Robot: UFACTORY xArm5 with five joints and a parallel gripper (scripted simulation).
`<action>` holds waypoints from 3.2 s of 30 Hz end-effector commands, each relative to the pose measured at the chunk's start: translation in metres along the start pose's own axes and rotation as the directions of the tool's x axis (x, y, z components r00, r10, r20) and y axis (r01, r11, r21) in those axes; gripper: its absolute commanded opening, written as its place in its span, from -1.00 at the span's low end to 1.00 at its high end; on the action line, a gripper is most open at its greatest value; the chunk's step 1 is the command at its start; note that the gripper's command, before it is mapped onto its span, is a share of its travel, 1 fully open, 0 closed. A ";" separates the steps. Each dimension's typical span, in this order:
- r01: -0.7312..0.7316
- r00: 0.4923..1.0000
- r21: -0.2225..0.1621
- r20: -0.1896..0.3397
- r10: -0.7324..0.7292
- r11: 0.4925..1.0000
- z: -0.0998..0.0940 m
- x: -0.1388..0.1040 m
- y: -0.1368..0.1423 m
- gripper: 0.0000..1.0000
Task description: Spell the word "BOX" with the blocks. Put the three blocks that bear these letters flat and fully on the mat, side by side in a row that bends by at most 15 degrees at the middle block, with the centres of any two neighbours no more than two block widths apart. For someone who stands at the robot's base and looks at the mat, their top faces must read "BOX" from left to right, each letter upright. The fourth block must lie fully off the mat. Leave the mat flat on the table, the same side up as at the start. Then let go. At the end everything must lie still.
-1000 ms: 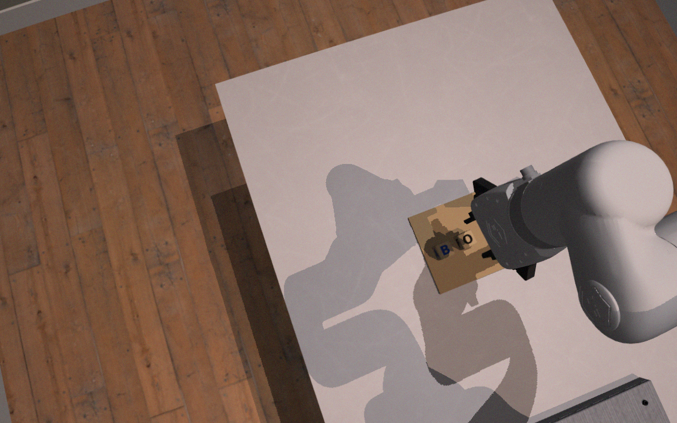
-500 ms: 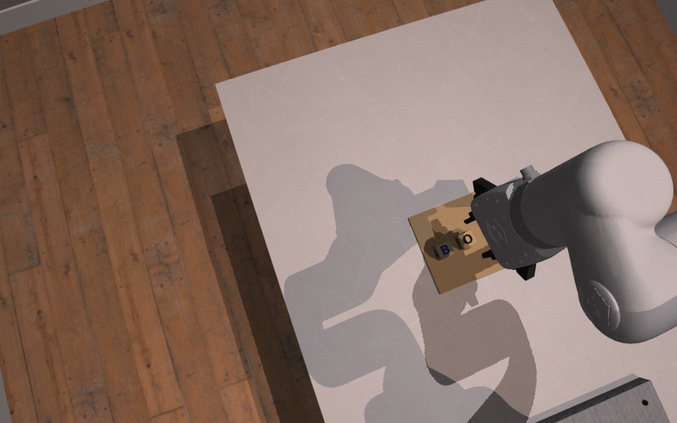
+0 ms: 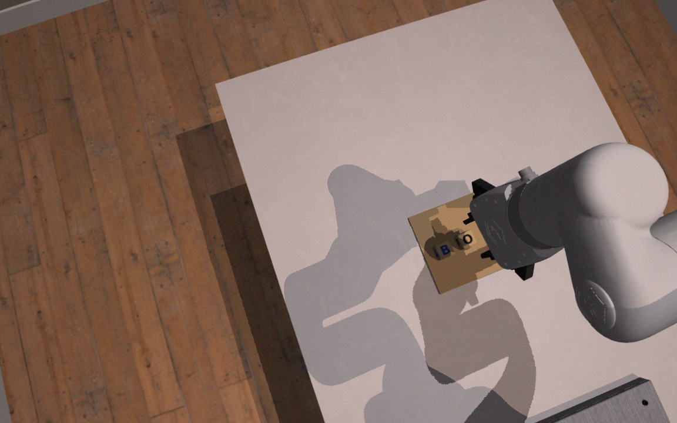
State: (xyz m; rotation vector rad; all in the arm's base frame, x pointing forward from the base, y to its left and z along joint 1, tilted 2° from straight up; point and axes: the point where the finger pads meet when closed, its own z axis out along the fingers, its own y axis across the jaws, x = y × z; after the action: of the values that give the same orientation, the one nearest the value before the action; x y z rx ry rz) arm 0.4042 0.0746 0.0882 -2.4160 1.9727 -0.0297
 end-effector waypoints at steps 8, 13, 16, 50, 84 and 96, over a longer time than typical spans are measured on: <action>0.000 1.000 0.004 0.000 0.000 1.000 0.012 0.000 -0.001 0.10; 0.000 1.000 0.004 0.000 0.000 1.000 0.020 0.000 -0.001 0.10; 0.000 1.000 0.004 0.000 0.000 1.000 0.025 0.000 -0.001 0.10; 0.000 1.000 0.004 0.000 0.000 1.000 0.046 0.000 -0.001 0.10; 0.000 1.000 0.004 0.000 0.000 1.000 0.046 0.000 -0.001 0.10; 0.000 1.000 0.004 0.000 0.000 1.000 0.046 0.000 -0.001 0.10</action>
State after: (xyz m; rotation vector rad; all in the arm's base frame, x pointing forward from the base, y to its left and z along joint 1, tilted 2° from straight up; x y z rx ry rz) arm 0.4057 0.0747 0.0412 -2.4159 1.9726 -0.0298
